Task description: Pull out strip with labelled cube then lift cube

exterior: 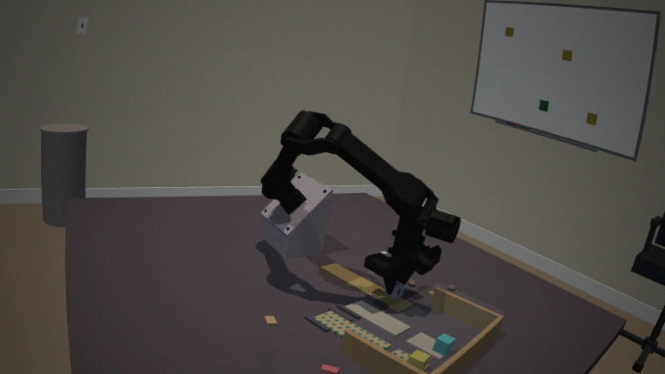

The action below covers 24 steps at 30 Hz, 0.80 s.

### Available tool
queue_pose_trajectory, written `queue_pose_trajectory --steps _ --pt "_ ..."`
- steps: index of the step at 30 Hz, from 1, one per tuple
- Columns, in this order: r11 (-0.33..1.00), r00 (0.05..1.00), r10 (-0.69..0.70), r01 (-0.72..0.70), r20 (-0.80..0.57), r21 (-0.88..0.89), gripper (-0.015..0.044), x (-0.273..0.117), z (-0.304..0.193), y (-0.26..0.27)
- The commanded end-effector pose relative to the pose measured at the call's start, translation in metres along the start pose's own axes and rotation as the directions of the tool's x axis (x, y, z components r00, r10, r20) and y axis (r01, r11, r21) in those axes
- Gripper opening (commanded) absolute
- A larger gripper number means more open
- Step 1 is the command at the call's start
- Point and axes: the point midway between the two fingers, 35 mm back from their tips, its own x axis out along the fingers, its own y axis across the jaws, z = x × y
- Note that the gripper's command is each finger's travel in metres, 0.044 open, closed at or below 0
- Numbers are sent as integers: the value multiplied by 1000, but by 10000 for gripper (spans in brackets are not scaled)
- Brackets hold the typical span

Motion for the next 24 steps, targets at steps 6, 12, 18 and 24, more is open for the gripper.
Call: queue_pose_trajectory --steps 6,12,18,24 --pt "1000 1000 3 -3 4 0 0 -24 -33 -2" --pt "1000 1000 3 -2 3 -1 0 -26 -41 -3" --pt "1000 1000 3 -3 3 -2 0 -26 -62 -5" --pt "1000 1000 2 -2 2 -2 0 -25 -78 -6"
